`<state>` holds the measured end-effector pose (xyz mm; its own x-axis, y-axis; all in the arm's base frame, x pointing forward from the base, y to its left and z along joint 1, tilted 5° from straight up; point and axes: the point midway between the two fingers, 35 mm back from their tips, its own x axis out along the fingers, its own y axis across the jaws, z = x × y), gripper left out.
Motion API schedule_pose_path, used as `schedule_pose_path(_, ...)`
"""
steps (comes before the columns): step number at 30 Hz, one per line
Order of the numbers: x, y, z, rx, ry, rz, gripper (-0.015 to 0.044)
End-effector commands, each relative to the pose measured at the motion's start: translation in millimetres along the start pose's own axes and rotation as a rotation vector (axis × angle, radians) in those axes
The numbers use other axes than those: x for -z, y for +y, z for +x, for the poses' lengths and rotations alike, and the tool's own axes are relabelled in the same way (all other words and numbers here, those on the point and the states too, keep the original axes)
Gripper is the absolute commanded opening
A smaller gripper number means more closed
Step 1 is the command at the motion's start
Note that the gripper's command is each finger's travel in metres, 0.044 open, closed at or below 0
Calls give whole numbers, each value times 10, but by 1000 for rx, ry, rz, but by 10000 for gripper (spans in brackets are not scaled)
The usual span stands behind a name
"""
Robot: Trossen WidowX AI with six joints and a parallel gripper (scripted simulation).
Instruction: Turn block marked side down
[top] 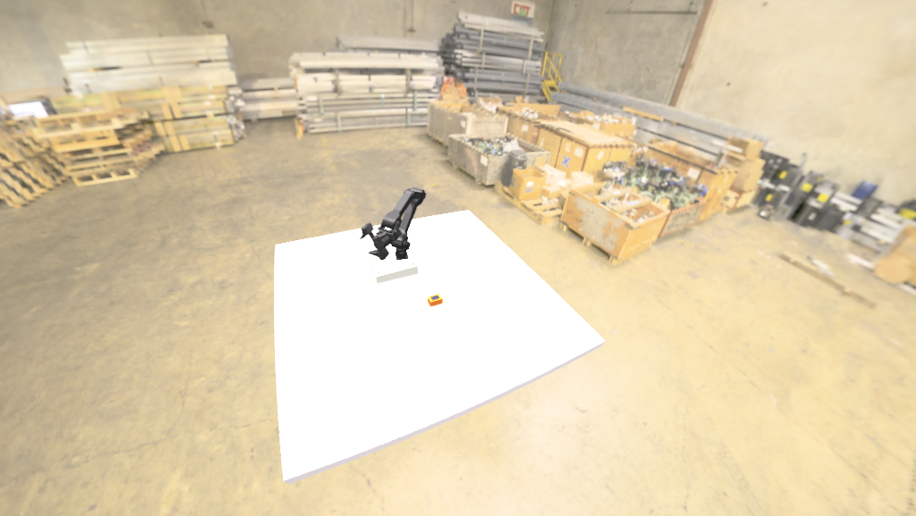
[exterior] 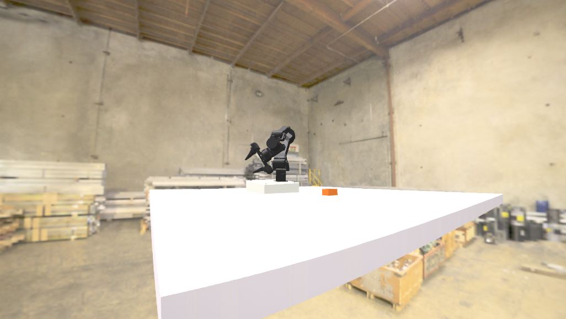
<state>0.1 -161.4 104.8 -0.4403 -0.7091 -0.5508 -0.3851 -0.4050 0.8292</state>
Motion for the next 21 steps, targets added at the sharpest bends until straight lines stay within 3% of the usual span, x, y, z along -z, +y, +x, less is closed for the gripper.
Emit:
schedule_pose_path(1,18,-4,-9,6,5,-20,426)
schedule_pose_path(12,1013,-502,-828,190,456,-1270,440)
schedule_pose_path(21,1290,-899,-1386,142,746,-1864,440)
